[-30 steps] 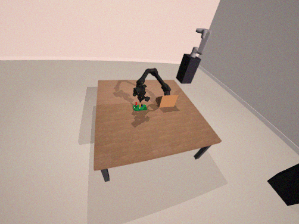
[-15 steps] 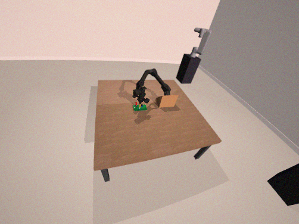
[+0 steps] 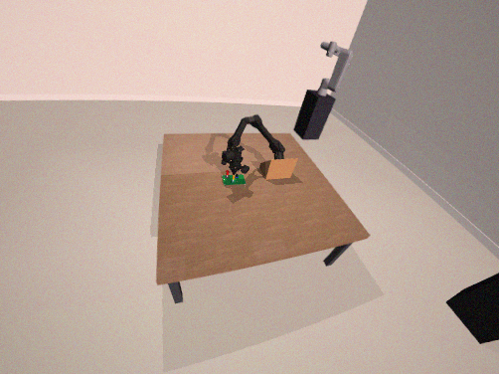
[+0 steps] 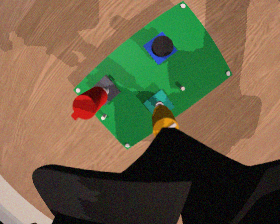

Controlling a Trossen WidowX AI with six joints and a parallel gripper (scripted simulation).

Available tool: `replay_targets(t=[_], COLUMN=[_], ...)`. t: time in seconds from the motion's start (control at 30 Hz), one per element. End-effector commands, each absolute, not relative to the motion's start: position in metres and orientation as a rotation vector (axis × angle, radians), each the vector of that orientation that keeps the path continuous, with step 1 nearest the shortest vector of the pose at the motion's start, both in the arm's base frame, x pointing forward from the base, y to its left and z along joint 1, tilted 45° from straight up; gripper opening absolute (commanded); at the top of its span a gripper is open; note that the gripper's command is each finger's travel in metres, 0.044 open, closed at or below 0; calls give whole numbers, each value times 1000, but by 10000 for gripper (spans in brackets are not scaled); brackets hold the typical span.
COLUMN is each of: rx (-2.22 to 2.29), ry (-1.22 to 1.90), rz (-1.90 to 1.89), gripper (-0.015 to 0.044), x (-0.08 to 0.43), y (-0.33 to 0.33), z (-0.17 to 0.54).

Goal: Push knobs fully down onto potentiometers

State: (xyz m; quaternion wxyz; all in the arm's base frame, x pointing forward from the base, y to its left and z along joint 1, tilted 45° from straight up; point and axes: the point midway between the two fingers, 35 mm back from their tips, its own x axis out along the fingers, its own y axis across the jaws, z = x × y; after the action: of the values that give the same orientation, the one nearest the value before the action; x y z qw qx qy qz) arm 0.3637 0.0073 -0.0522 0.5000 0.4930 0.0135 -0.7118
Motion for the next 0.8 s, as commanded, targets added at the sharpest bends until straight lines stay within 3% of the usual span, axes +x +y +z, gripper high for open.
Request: replay_targets(t=[0.0,0.77], rx=[1188,1188], ry=[34,34], rz=[-1718,-1718], gripper=[0,0], x=[364,364], y=[6,3], z=[-53,-56])
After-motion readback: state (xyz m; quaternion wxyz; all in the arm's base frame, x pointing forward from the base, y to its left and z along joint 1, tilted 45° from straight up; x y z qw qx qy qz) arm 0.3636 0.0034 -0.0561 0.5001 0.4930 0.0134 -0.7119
